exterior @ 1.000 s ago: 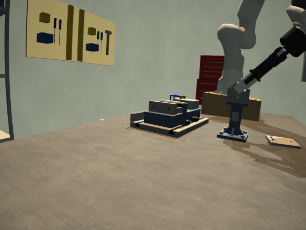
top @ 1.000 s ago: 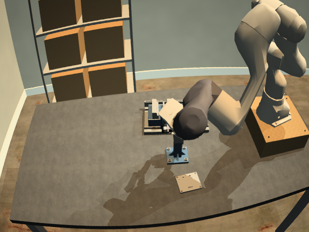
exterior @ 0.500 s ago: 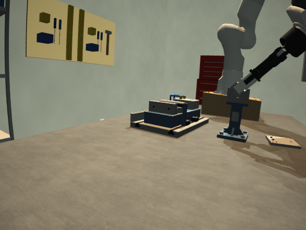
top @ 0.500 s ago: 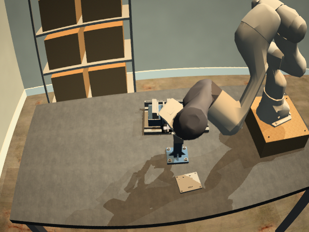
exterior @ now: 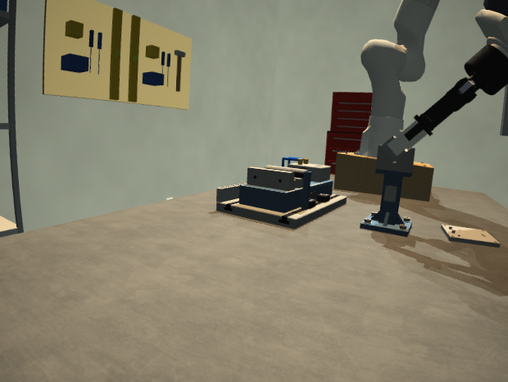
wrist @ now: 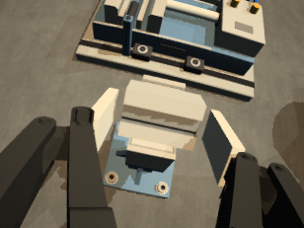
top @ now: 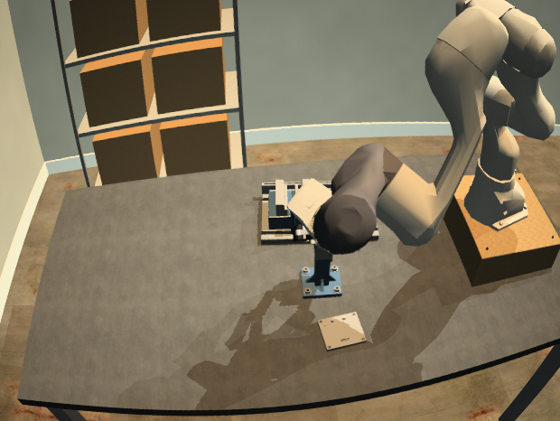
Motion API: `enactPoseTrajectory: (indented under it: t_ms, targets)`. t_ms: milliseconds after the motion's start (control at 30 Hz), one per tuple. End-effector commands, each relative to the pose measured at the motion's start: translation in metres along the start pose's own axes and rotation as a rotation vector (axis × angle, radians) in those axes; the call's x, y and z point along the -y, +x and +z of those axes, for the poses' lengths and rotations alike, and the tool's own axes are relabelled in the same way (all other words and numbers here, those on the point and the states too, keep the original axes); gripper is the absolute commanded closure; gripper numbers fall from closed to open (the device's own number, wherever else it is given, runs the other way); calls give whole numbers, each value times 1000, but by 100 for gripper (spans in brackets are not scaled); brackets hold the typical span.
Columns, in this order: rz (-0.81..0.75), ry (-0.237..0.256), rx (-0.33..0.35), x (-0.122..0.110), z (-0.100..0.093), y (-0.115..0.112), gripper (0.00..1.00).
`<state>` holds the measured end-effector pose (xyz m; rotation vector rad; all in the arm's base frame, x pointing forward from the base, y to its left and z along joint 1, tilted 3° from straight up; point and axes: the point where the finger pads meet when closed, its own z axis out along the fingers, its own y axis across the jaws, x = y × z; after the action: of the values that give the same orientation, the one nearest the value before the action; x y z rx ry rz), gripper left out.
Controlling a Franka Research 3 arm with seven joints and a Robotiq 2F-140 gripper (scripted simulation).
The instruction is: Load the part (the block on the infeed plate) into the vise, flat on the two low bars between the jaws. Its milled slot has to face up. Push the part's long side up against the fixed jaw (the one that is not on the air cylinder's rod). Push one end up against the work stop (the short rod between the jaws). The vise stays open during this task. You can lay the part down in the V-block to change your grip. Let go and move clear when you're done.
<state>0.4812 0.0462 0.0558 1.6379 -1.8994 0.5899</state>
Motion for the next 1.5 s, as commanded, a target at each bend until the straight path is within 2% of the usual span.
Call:
enactPoseTrajectory:
  t_ms: [0, 267, 300, 1467]
  targets:
    - [7, 1, -5, 1, 0, 1, 49]
    - [7, 1, -5, 1, 0, 1, 49]
    - [7, 1, -5, 1, 0, 1, 100]
    - [7, 1, -5, 1, 0, 1, 100]
